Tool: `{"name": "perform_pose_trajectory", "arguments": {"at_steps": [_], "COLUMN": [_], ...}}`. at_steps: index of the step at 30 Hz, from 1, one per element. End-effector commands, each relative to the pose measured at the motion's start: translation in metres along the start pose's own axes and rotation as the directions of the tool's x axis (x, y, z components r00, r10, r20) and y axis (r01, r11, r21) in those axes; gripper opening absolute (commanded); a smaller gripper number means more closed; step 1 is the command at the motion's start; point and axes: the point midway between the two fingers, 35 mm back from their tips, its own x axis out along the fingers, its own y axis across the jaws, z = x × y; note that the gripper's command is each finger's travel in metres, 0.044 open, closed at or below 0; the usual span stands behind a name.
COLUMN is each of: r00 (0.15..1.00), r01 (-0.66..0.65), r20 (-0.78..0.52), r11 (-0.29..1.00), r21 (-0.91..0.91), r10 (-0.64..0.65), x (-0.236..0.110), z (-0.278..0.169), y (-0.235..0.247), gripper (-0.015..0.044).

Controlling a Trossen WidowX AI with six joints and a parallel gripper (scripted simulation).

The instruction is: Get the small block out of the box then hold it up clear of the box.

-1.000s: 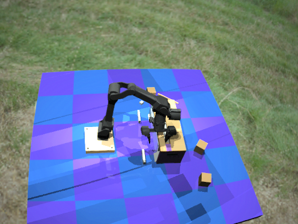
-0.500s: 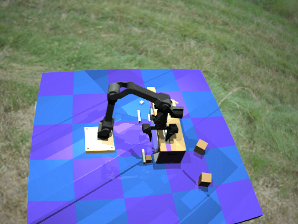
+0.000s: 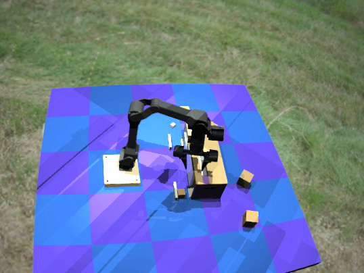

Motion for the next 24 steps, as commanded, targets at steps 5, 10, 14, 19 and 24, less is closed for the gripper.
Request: {"name": "perform_pose_trajectory", "arguments": {"at_steps": [5,10,14,19,24], "r00": [0.994,0.985,0.979,0.972,0.963], "r01": [-0.065,-0.157,-0.201,-0.235,-0.259], "r20": [0.104,0.163,0.194,0.22,0.248], "r11": [0.607,0.107,-0.12,-0.38,-0.614], "r21": [0.792,0.982,0.972,0.895,0.746], "r10": [-0.028,-0.051,-0.067,-0.083,-0.104], "x": [0.002,0.005,0.006,0.006,0.007], "z": [-0.015,-0.022,-0.026,-0.03,-0.034], "y": [0.007,0.011,0.012,0.014,0.015], "gripper": [0.0285,0.0285,0.0285,0.0285,0.0285]}}
